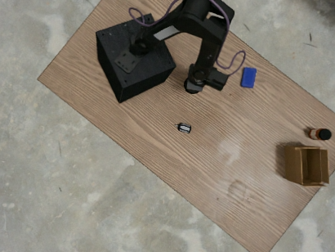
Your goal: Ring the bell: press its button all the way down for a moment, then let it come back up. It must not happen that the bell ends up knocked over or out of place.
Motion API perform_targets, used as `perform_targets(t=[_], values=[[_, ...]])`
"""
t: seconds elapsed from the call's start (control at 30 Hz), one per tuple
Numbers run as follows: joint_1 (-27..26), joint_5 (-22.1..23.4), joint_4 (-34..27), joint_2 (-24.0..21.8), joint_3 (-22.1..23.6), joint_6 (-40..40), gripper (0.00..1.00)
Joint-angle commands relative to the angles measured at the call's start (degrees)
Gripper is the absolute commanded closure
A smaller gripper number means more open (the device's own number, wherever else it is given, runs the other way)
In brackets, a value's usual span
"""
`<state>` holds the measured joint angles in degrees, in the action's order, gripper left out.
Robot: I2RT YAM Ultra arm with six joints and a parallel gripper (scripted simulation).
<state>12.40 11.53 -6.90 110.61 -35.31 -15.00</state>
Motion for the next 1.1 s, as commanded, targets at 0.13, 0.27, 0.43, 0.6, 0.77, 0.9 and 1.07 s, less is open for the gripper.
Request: perform_targets(t=[0.13,0.27,0.43,0.6,0.77,0.9,1.07], values=[[0.2,-0.2,2.5,0.2,-1.3,0.7,1.00],[0.4,-0.2,2.9,1.4,-1.5,0.7,1.00],[0.3,-0.2,3.0,0.5,-1.5,0.7,1.00],[0.3,-0.2,3.0,0.5,-1.5,0.7,1.00],[0.3,-0.2,2.9,0.5,-1.5,0.7,1.00],[0.3,-0.2,2.9,0.5,-1.5,0.7,1.00],[0.3,-0.2,2.9,0.5,-1.5,0.7,1.00]])
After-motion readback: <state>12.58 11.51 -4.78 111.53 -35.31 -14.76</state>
